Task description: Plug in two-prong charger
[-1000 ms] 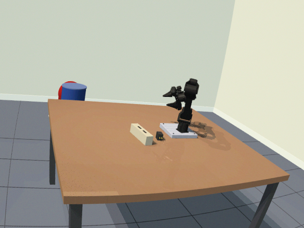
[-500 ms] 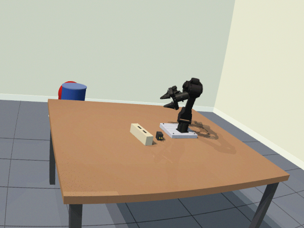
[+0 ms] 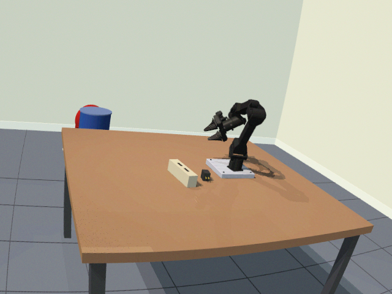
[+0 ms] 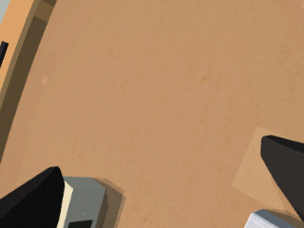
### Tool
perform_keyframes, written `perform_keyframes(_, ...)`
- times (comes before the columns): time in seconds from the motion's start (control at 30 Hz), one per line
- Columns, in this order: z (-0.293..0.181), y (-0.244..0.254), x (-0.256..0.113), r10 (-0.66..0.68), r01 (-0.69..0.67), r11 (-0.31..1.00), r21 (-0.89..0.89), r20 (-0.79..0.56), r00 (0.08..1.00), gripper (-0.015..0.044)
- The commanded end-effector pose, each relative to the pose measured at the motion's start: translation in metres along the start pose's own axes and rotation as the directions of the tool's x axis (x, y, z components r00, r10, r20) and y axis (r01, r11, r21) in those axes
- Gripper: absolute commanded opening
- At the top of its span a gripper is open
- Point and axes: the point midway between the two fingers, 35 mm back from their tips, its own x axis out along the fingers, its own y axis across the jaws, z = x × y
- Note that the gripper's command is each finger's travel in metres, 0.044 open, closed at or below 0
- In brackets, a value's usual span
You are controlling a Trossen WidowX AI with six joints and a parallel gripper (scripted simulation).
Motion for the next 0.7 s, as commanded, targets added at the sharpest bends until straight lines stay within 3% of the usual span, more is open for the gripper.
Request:
perform_keyframes(0.0, -0.001, 0.001, 0.004, -0.006, 0.005, 1.000, -0.022, -0.043, 0.999, 0.0440)
perform_keyframes(0.67, -0.018, 0.017, 0.026, -0.009, -0.045, 0.979, -0.198, -0.260, 0.966, 0.0440)
